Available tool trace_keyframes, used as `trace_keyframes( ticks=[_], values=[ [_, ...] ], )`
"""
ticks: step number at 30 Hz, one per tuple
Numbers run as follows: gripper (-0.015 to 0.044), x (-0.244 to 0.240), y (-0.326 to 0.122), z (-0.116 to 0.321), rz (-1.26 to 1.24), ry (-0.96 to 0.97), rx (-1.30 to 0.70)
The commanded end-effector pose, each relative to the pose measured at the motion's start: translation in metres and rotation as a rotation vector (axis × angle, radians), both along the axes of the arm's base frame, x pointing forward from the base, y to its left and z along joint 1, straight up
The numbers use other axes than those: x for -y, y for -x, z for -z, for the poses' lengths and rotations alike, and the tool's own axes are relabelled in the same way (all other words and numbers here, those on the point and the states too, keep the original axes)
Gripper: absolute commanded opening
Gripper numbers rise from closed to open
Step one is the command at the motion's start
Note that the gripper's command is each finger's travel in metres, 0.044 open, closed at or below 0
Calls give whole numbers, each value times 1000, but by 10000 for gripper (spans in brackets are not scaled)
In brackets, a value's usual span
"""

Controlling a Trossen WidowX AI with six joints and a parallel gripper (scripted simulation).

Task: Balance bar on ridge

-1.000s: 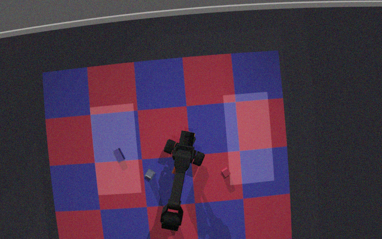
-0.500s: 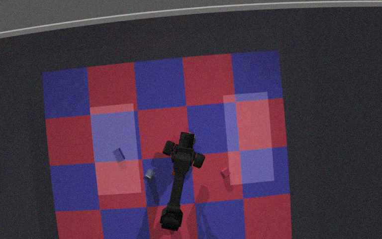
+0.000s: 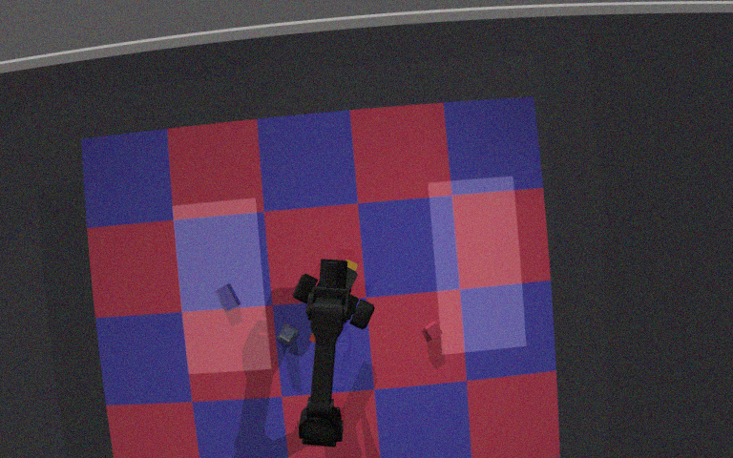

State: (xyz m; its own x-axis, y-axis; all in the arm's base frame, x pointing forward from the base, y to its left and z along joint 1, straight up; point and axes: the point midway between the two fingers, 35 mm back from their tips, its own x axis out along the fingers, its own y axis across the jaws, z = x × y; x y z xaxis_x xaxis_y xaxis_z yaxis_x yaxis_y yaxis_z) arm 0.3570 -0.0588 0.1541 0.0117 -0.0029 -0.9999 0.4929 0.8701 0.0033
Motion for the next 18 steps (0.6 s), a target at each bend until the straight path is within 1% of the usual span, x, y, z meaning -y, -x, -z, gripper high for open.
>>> trace_keyframes(
  ticks=[1,18],
  values=[
    [0,-15,4,-6,12,0,17],
    [0,-76,32,-6,54,-5,15]
  ],
)
